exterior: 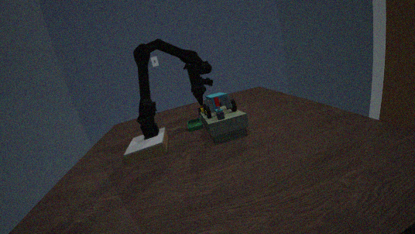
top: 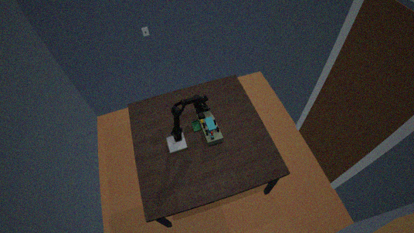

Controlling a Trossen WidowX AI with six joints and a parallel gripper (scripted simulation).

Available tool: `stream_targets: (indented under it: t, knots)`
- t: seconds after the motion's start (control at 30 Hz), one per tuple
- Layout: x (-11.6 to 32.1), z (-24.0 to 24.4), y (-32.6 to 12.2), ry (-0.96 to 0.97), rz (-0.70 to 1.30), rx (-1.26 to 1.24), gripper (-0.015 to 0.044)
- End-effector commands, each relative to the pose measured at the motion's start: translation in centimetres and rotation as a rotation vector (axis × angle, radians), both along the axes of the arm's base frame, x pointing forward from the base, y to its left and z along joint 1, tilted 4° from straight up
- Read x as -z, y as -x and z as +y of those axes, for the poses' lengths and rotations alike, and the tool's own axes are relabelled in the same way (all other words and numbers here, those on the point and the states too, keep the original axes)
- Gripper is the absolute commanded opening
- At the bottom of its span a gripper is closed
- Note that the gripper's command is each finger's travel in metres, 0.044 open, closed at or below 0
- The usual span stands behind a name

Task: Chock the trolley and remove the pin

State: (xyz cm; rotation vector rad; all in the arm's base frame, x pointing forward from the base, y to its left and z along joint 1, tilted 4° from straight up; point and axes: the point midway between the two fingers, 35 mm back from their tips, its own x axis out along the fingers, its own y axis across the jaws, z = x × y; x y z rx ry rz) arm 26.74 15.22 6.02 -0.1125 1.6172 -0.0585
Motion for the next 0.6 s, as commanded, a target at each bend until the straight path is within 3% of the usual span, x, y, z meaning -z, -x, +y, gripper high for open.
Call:
stream_targets:
  t: [0.0,0.57]
  knots:
    - [0.7,-0.3,-0.1,0.005,-0.001,-0.003,0.0]
    - [0.5,-1.6,0.1,0.006,-0.001,-0.003,0.0]
